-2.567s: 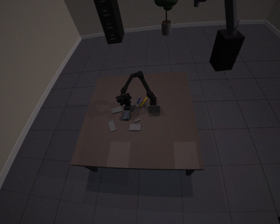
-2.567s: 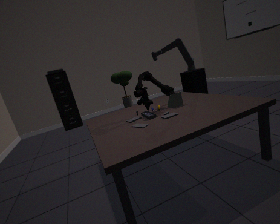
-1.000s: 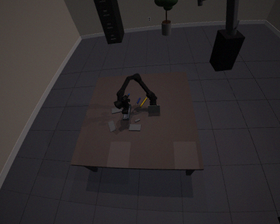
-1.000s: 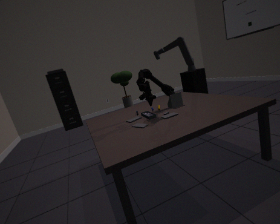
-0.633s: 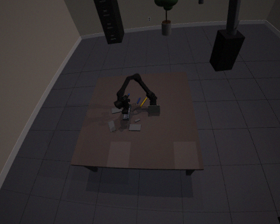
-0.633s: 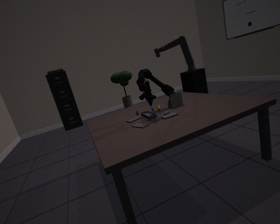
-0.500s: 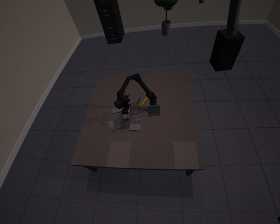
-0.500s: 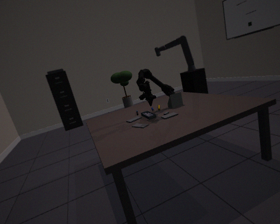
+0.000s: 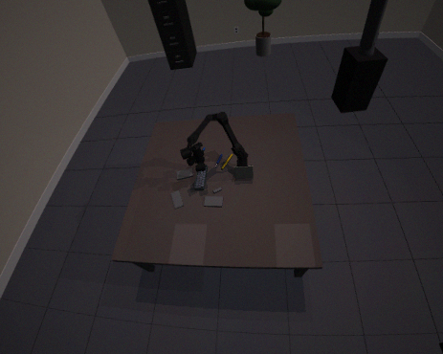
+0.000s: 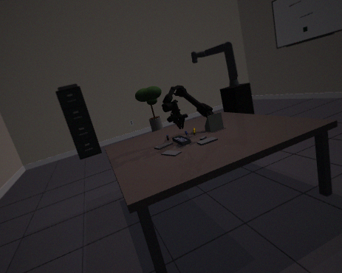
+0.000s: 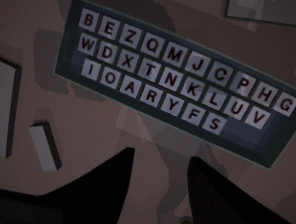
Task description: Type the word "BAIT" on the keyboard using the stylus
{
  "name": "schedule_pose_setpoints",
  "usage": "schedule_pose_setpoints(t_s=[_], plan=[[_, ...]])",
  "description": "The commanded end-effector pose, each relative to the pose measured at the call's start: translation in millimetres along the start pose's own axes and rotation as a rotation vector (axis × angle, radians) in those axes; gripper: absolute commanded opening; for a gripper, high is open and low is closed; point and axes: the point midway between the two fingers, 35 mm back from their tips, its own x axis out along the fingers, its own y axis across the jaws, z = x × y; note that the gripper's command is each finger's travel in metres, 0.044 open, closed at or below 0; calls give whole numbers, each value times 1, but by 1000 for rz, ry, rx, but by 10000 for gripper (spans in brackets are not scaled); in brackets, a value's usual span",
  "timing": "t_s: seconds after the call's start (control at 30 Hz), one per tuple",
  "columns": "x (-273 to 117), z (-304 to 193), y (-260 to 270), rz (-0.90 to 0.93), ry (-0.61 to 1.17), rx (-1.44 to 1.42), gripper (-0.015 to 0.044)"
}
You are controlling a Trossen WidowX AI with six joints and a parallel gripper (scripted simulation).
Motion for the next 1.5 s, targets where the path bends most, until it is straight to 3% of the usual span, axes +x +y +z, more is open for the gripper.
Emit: schedule_pose_setpoints(t_s=[0.0,0.33,0.7,1.47], plan=[[2,-25,-49,136,-29,-258,150],[6,-75,-105,222,-195,-653,150],[10,-128,-133,122,-389,-1041,150],[15,-128,-136,118,-393,-1049,150]])
